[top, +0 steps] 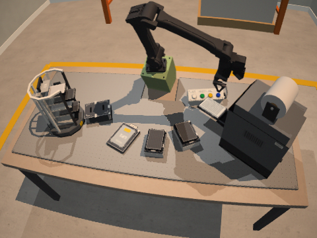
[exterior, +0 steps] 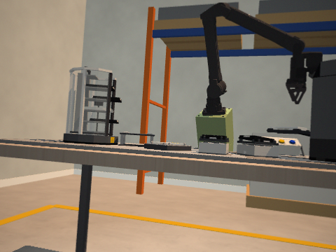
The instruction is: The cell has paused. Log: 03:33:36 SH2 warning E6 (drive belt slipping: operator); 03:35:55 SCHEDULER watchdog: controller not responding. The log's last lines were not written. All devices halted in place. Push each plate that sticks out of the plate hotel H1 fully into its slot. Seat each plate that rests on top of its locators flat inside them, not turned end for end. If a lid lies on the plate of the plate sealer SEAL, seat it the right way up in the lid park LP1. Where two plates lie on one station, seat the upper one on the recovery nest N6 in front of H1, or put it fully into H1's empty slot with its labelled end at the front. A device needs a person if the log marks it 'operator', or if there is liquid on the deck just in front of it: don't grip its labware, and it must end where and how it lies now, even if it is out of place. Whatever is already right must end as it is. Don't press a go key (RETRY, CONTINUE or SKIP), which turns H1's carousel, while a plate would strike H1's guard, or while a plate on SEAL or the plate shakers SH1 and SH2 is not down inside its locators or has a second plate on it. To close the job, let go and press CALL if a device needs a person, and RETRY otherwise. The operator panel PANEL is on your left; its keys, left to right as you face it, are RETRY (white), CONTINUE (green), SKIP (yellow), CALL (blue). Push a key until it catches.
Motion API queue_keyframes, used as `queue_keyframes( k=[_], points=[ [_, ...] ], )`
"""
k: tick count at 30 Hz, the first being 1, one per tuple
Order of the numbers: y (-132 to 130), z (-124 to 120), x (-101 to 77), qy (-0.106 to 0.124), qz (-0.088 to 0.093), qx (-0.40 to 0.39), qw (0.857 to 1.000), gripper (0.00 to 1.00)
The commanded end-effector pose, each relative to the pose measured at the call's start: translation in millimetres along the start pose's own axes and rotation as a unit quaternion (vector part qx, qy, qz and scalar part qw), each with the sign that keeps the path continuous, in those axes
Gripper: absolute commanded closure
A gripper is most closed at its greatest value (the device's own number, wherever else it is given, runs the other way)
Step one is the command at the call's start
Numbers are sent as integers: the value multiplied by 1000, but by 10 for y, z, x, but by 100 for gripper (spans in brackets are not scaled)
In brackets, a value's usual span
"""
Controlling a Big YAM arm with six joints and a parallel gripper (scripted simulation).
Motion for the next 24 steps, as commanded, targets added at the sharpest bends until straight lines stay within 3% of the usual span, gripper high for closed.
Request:
queue_keyframes(
  k=[1,10,24],
  points=[
    [-40,67,-19,-4,-2,-55,998,0],
    [-38,67,-19,-4,-2,-136,991,0],
    [-38,67,-19,-4,-3,-273,962,0]
  ],
)
Point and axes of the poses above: the point where the finger pads meet when closed, its own x axis out along the fingers, its own y axis across the jaws, z = x × y, the point moved 7 cm from there along -x, back along the fingers, and after that the axes turned 14 degrees about -x, right-handed, at the moved point
